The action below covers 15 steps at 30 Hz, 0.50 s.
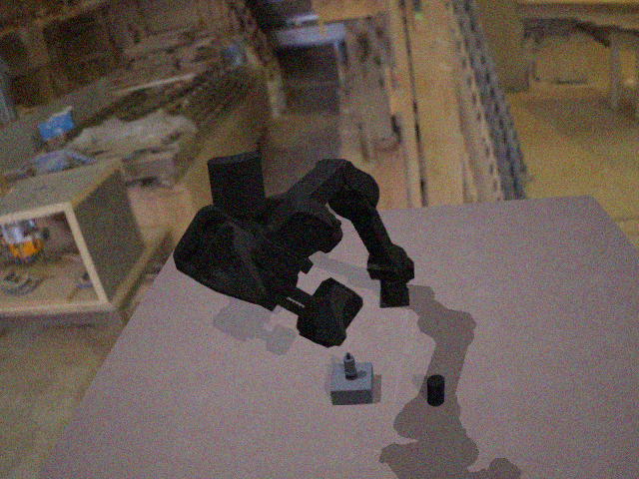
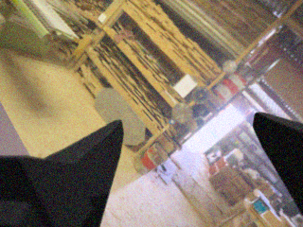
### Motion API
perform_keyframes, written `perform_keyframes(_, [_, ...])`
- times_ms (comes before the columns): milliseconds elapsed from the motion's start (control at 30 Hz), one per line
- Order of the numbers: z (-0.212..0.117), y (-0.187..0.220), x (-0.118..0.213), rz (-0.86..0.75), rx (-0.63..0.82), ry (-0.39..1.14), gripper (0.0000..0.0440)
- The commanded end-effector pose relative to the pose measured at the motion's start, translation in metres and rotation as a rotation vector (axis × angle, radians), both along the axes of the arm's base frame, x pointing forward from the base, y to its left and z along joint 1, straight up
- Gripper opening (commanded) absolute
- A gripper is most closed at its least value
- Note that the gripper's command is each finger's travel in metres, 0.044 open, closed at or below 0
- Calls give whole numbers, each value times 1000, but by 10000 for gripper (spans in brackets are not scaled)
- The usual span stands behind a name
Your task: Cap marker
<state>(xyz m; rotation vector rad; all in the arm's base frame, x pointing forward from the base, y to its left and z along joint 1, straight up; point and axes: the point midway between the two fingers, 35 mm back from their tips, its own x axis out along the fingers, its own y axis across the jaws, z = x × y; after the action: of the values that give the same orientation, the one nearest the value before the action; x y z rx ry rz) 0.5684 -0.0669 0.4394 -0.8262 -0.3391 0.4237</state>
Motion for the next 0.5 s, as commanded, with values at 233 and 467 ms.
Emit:
perform_keyframes(233, [-14, 2, -1, -34, 29, 109, 227])
perform_keyframes(467, [-24, 10, -4, -53, 37, 194, 241])
